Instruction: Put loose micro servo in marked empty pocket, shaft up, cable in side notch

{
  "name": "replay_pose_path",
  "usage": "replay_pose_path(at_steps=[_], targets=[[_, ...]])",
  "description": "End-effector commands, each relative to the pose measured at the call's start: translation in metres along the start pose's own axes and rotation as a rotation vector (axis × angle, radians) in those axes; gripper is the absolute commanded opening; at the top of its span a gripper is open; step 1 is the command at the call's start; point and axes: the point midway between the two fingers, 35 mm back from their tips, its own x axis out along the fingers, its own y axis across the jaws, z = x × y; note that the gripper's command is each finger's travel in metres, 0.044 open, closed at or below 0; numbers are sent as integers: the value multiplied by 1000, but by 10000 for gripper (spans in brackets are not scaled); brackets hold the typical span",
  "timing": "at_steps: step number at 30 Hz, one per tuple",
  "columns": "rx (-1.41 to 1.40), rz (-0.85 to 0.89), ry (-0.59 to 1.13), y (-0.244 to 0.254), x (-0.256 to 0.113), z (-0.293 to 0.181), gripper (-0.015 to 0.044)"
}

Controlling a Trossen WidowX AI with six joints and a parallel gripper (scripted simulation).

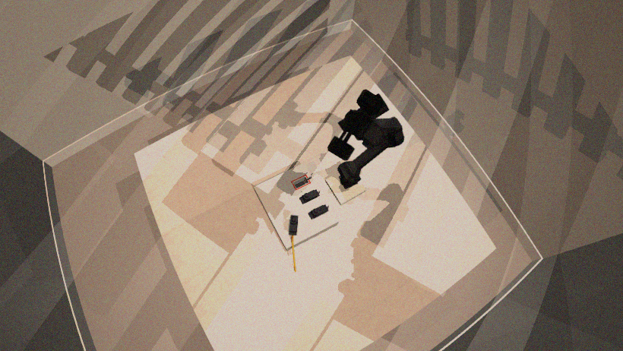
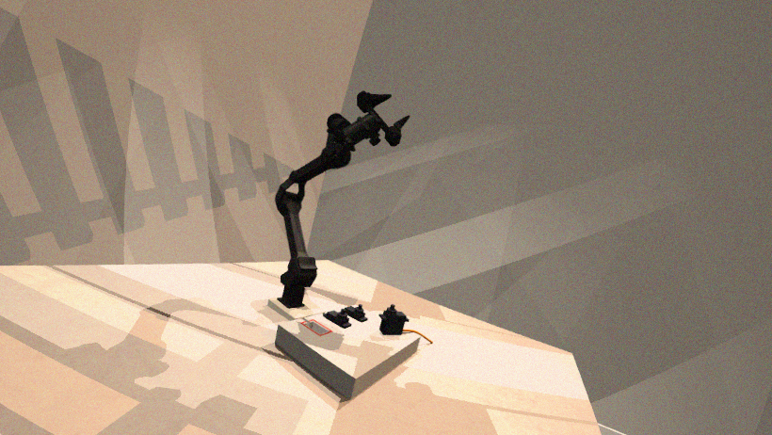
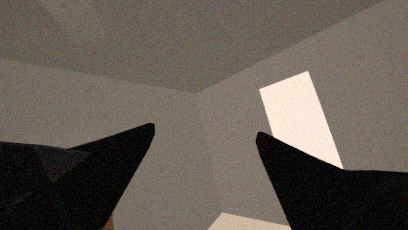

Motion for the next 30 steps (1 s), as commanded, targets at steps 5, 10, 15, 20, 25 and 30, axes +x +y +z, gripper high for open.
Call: replay_pose_path(at_steps=[5,10,15,20,25,30], targets=[[181,65,57,31,4,-17,440],[261,94,83,44,5,-24,440],[347,123,110,56,7,-30,440],[497,170,166,78,8,-40,440],[628,211,229,103,8,-50,440],[746,247,278,121,7,-55,440]])
